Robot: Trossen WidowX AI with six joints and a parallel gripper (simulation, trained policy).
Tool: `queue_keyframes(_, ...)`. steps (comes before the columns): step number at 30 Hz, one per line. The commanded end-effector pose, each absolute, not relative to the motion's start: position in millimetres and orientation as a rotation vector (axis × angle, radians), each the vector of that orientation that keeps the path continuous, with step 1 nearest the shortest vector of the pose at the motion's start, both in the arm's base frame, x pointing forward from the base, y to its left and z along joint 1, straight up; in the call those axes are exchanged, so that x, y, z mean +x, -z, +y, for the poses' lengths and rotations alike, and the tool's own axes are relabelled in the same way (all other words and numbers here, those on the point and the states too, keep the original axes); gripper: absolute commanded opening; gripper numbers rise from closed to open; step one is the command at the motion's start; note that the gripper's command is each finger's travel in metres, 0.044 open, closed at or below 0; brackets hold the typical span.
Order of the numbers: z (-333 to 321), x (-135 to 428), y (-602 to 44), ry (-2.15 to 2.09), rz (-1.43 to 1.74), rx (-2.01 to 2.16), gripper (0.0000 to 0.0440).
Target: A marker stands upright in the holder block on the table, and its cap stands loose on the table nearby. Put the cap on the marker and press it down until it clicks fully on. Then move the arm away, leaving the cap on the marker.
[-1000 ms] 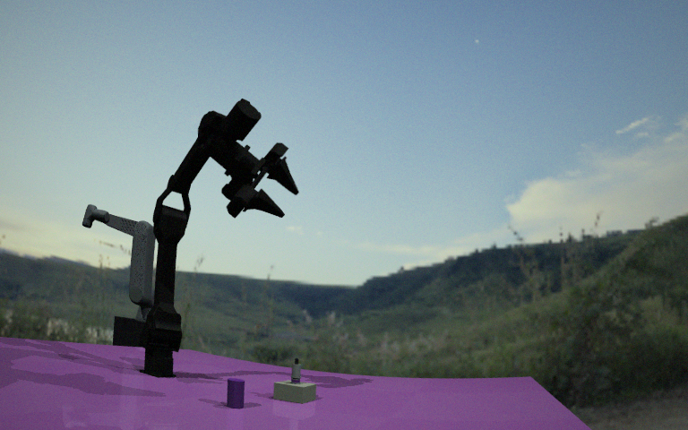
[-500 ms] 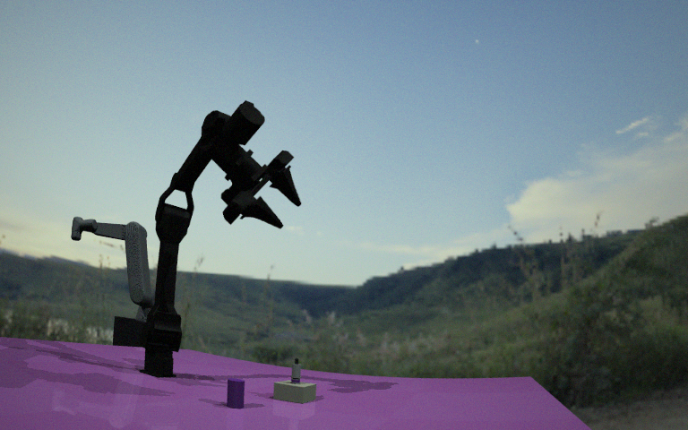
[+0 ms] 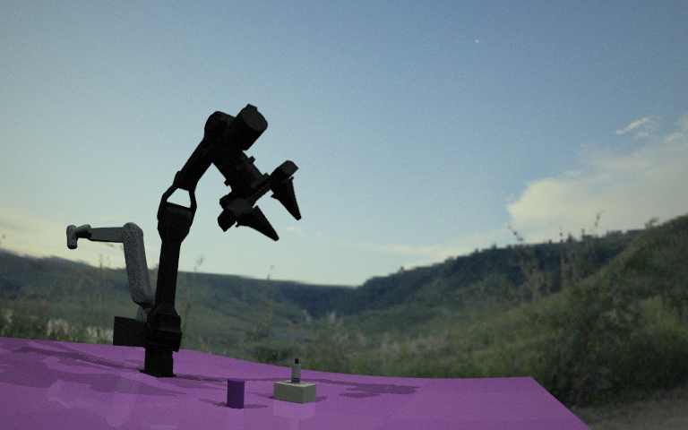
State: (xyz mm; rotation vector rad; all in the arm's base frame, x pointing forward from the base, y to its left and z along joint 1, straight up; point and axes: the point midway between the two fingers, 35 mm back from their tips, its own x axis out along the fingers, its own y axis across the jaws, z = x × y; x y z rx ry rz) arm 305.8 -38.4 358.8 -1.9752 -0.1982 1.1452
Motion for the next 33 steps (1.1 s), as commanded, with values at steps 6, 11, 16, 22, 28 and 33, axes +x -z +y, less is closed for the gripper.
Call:
queue_keyframes(6, -52, 311, -339, -1.205, -0.136, -1.972, 0.0323)
queue_keyframes(11, -59, 314, -329, -1.24, -0.097, -1.97, 0.0323)
queue_keyframes(16, -67, 317, -318, -1.277, -0.058, -1.966, 0.0322)
queue_keyframes(22, -76, 319, -304, -1.324, -0.01, -1.956, 0.0322)
queue_keyframes(28, -84, 321, -289, -1.376, 0.039, -1.942, 0.0322)
queue_keyframes(33, -90, 322, -276, -1.424, 0.079, -1.926, 0.0321)
